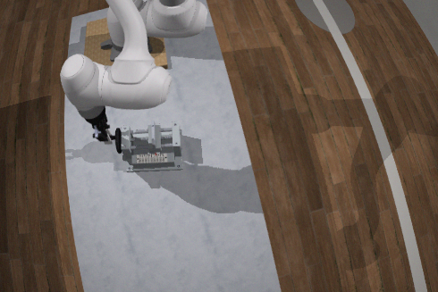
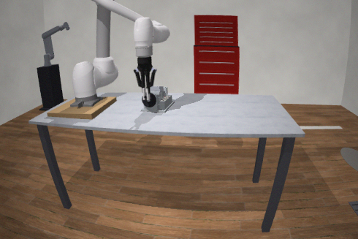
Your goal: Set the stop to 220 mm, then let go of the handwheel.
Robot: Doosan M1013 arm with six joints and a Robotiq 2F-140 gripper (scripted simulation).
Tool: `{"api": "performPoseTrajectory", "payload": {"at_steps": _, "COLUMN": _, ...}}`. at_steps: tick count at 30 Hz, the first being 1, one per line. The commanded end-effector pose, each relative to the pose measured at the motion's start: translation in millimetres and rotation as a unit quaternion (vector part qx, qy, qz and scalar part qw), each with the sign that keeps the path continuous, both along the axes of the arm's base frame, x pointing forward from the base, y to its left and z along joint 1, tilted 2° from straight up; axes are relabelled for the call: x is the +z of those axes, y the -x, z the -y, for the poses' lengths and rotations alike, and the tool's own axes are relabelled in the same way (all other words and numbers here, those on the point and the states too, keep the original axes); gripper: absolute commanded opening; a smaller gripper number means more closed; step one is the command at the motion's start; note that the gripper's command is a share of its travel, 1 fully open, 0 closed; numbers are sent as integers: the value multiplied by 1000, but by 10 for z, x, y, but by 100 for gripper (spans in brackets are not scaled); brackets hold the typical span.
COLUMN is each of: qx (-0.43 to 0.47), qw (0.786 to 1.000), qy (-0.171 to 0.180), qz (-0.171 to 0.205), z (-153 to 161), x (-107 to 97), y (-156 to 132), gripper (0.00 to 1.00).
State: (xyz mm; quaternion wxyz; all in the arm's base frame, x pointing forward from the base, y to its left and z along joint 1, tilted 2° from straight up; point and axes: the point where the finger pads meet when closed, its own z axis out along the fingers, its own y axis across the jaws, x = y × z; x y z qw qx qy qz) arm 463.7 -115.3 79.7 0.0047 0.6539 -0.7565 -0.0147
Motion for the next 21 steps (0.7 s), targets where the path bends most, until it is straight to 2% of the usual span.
{"api": "performPoseTrajectory", "payload": {"at_steps": 1, "qx": 0, "qw": 1000, "qy": 0, "qz": 0, "z": 7, "x": -9, "y": -51, "gripper": 4}}
{"api": "performPoseTrajectory", "payload": {"at_steps": 21, "qx": 0, "qw": 1000, "qy": 0, "qz": 0, "z": 36, "x": -225, "y": -268, "gripper": 4}}
